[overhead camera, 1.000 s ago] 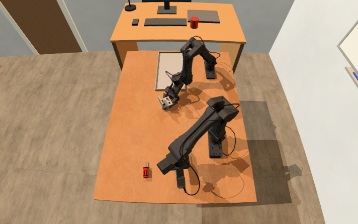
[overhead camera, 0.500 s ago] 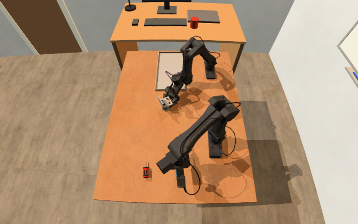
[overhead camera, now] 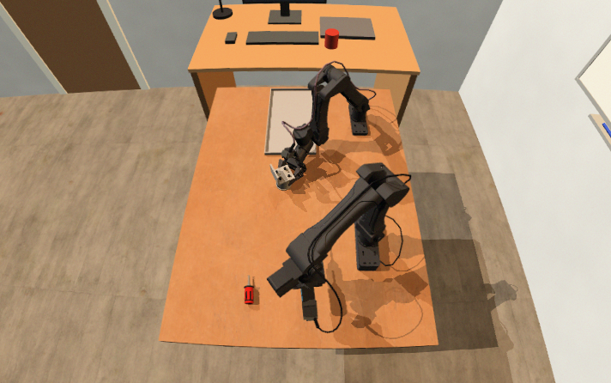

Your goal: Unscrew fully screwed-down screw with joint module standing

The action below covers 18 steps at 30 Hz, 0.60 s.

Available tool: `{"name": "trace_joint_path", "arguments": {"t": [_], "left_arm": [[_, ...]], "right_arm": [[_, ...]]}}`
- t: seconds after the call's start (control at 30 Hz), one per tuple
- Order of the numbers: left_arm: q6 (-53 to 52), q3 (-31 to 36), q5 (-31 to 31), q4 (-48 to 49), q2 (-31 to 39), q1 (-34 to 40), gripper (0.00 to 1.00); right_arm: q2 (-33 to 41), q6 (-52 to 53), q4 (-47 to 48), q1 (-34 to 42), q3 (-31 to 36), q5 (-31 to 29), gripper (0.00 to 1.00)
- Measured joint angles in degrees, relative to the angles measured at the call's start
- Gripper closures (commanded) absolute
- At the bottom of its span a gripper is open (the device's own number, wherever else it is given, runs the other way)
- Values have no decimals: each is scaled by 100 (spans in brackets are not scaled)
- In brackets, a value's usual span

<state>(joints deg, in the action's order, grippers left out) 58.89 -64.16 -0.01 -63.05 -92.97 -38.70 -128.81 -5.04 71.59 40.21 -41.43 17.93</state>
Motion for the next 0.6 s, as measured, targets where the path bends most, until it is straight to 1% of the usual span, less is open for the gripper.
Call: {"name": "trace_joint_path", "arguments": {"t": [0.6], "left_arm": [[0, -136, 0, -57, 0, 0, 58]], "right_arm": [[0, 0, 0, 0, 0, 0, 41]]}}
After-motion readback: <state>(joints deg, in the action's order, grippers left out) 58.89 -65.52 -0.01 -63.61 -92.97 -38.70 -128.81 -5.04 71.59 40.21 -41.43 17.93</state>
